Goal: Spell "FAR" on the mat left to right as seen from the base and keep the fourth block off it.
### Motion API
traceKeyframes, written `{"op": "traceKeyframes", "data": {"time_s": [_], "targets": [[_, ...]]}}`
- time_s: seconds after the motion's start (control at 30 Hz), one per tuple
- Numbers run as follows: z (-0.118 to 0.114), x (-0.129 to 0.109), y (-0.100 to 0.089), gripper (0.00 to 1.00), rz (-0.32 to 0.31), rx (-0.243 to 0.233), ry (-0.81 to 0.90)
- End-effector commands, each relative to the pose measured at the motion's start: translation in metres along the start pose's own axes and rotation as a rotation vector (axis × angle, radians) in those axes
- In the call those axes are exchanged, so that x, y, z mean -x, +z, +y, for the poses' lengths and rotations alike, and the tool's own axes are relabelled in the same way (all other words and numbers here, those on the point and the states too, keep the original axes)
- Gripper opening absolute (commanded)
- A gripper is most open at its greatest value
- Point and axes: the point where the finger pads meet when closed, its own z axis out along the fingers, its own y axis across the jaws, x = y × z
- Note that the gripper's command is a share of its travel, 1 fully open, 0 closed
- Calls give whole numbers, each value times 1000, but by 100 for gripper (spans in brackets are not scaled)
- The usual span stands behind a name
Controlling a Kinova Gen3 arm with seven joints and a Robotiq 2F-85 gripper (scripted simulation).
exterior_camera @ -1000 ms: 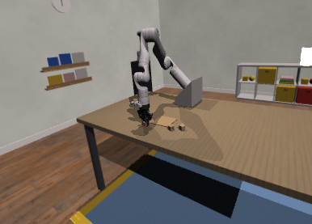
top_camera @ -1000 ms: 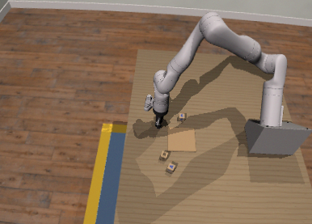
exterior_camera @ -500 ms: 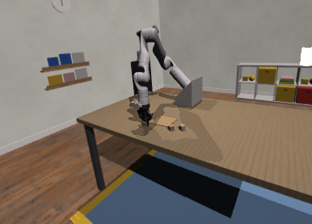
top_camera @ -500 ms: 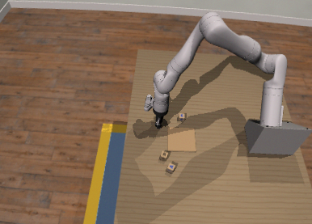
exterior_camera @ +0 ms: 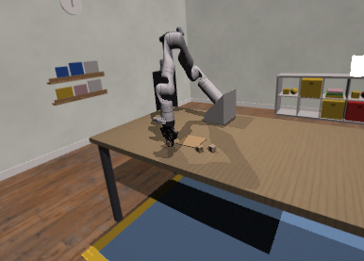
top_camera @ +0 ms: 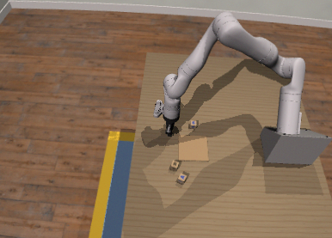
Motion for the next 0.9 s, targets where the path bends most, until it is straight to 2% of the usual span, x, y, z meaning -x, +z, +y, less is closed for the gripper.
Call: {"op": "traceKeyframes", "data": {"time_s": [0.0,0.23,0.4,0.87], "targets": [[-3,2,-11,26,-2,-5,4],[-4,-2,-65,26,5,-12,6],[-4,-1,-90,26,3,-9,4],[-3,-1,-95,26,5,-9,4]]}}
